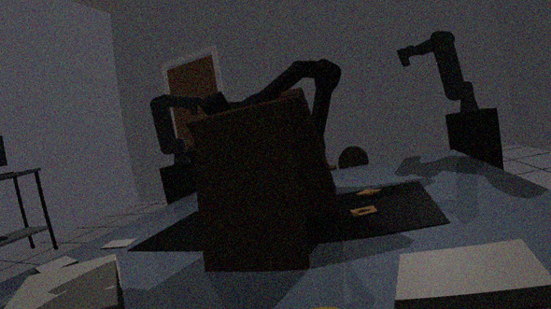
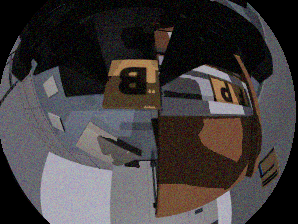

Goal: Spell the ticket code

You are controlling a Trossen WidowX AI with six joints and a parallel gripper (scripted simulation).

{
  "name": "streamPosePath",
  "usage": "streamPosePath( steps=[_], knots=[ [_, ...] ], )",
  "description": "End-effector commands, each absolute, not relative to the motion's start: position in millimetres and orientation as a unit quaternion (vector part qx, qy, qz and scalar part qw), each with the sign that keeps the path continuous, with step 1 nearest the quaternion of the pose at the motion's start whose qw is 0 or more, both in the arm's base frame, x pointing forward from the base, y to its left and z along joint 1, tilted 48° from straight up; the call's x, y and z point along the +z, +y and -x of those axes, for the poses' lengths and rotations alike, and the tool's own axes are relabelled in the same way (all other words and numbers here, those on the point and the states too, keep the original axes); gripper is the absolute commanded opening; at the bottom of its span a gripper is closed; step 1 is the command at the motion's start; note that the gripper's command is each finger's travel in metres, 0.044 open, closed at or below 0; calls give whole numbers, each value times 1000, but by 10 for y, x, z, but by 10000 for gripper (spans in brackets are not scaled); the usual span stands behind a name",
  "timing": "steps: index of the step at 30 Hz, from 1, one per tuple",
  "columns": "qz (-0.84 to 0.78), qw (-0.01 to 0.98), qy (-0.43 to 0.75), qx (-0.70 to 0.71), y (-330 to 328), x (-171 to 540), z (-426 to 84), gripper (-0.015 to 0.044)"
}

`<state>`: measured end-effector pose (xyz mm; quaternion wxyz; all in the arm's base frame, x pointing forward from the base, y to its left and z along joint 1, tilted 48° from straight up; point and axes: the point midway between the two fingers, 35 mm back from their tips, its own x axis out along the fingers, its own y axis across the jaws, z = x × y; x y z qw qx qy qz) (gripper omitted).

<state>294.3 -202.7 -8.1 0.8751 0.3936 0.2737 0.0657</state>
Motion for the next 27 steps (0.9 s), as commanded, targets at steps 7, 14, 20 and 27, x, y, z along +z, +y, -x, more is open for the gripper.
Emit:
streamPosePath(
  steps=[7,14,20,27],
  knots=[
    [-395,874,274,64,-1994,-47,-2947,0],
    [-395,874,275,64,-1970,-21,-2951,0],
    [-396,874,275,64,-1950,1,-2954,0],
    [-396,874,275,64,-1926,26,-2958,0]
  ],
)
